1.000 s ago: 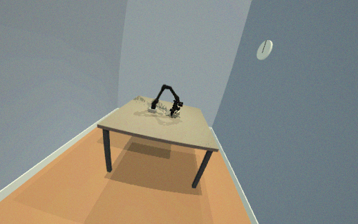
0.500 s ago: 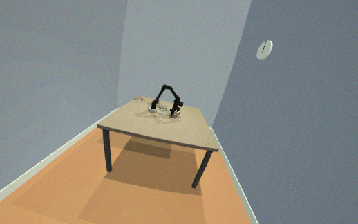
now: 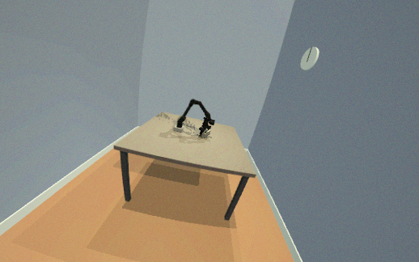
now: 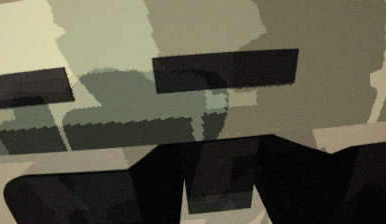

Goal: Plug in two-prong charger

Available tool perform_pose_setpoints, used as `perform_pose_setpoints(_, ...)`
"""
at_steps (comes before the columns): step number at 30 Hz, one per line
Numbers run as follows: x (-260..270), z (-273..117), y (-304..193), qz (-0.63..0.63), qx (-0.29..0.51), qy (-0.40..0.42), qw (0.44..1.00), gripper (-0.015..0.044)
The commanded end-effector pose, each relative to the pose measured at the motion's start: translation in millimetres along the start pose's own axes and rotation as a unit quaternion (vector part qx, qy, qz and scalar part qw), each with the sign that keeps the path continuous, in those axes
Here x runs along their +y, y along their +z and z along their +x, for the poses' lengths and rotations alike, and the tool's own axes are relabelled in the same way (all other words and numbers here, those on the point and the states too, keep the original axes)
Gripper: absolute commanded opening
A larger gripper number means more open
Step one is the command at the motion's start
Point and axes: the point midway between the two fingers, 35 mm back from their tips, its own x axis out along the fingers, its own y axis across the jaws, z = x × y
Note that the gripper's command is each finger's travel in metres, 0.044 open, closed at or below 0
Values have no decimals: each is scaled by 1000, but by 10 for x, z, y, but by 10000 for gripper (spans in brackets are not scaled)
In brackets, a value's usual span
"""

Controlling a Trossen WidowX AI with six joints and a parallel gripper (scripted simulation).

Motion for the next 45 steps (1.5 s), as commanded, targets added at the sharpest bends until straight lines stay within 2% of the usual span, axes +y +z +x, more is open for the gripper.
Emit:
perform_pose_setpoints(1, 1, 1, 3, 0, -1, 0, 1000, 0)
perform_pose_setpoints(6, 1, 1, 3, 0, -1, 0, 1000, 0)
perform_pose_setpoints(23, 1, 1, 2, 0, -1, 0, 1000, 440)
perform_pose_setpoints(45, 2, 6, -52, 1, -10, 1, 1000, 440)
